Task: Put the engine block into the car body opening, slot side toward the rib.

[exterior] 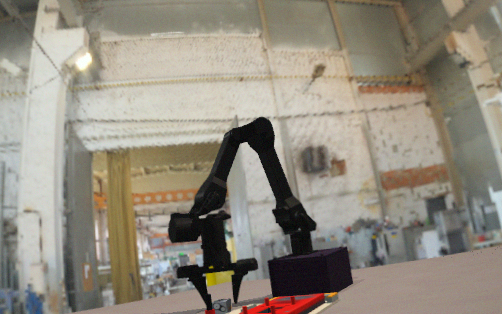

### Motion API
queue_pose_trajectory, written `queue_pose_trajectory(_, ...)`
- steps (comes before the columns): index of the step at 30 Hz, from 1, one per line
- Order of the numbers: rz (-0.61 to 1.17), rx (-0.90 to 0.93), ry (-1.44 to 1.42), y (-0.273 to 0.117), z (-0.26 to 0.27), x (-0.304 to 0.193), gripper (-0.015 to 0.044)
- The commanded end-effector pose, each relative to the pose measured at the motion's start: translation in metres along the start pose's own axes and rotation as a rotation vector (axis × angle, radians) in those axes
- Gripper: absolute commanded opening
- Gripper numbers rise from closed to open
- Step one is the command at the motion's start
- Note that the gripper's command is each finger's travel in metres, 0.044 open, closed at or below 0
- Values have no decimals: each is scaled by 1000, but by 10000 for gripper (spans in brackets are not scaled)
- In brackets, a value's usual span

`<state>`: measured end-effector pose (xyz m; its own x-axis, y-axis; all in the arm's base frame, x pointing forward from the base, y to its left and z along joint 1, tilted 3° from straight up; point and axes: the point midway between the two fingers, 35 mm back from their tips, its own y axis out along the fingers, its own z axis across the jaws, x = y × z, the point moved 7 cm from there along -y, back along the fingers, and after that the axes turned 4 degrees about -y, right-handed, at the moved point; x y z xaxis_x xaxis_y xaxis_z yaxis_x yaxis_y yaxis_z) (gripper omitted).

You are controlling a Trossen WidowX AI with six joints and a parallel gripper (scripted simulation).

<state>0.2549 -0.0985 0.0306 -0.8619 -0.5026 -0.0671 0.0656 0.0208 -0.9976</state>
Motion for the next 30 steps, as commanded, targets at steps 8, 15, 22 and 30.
queue_pose_trajectory(8,4,-3,-1,1,-1,0,125)
queue_pose_trajectory(15,4,-3,-1,-4,0,-1,0)
queue_pose_trajectory(22,4,-2,-1,-24,4,-3,0)
queue_pose_trajectory(30,4,-2,-1,-48,6,-5,0)
